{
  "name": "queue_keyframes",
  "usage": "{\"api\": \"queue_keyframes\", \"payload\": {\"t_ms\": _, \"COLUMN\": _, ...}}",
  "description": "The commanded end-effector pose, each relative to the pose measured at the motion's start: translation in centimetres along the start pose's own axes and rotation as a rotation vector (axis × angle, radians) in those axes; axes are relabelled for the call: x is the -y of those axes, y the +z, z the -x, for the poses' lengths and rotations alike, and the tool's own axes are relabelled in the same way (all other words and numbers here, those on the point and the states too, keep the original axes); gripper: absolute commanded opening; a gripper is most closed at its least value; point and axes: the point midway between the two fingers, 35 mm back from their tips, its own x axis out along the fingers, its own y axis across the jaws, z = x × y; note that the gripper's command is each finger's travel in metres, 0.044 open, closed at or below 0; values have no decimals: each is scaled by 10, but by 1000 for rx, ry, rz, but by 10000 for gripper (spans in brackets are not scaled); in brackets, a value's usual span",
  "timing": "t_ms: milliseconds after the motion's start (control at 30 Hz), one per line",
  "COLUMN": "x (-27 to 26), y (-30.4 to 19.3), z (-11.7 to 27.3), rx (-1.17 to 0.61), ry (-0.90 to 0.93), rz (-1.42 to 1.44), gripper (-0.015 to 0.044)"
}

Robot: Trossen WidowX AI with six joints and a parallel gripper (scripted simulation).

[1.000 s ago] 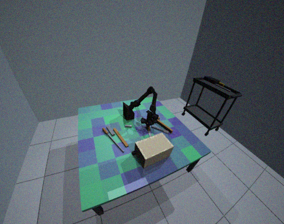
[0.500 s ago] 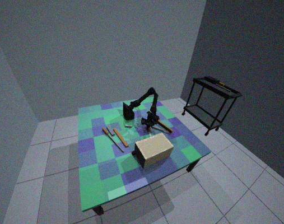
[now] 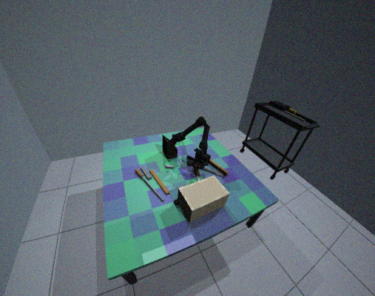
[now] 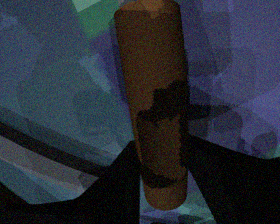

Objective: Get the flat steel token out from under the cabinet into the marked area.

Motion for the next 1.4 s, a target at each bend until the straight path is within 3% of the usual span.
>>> {"api": "queue_keyframes", "payload": {"t_ms": 0, "x": 0, "y": 6, "z": 0, "rx": 0, "ry": 2, "rz": 2, "gripper": 0}}
{"api": "queue_keyframes", "payload": {"t_ms": 1367, "x": -2, "y": 54, "z": 1, "rx": 2, "ry": 2, "rz": 4, "gripper": 0}}
